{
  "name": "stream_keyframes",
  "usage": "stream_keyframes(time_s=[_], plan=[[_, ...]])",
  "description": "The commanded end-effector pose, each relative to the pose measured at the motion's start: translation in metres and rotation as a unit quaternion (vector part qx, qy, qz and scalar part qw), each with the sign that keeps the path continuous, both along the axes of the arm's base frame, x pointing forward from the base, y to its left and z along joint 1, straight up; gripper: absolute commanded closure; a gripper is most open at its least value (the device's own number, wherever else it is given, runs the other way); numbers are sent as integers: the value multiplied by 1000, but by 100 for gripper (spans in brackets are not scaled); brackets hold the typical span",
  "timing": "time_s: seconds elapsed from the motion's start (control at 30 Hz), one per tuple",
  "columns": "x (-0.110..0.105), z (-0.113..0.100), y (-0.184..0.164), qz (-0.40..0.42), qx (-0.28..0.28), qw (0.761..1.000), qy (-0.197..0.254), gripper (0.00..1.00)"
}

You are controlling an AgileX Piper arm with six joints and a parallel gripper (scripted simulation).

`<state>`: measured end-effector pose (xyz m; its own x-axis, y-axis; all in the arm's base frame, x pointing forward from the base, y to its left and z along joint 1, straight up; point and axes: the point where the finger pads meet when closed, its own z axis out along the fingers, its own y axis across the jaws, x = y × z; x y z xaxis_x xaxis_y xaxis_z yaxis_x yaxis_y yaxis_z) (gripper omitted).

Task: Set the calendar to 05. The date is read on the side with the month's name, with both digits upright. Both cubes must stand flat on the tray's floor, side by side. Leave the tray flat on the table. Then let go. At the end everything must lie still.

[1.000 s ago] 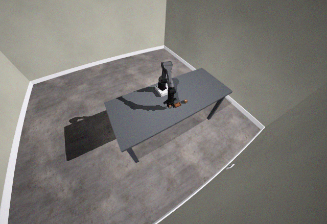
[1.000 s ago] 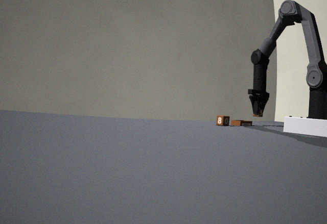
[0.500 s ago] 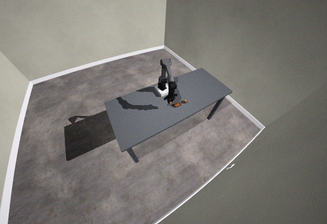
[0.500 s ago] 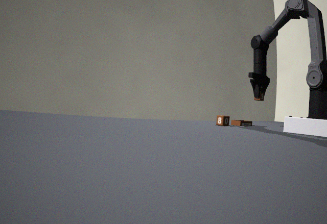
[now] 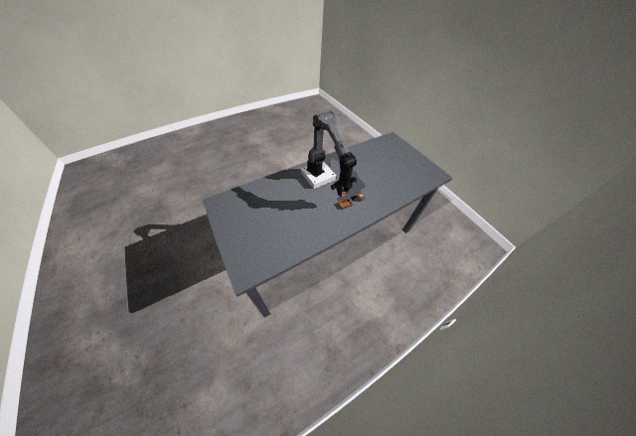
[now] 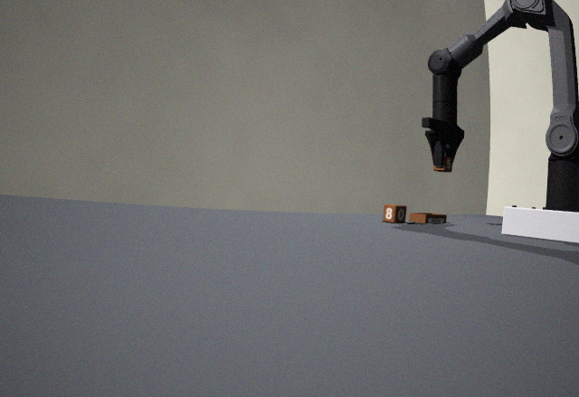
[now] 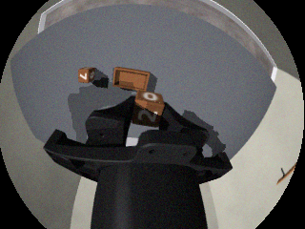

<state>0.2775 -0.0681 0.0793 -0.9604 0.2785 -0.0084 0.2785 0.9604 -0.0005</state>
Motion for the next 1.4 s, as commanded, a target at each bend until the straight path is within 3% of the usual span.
stream_keyframes(time_s=[0.0,0.77,1.27,1.37], plan=[[4,2,19,0,-3,1000,1,63],[3,-9,20,0,-2,1000,5,63],[5,-70,21,0,-2,1000,5,63],[5,-74,21,0,-2,1000,5,63]])
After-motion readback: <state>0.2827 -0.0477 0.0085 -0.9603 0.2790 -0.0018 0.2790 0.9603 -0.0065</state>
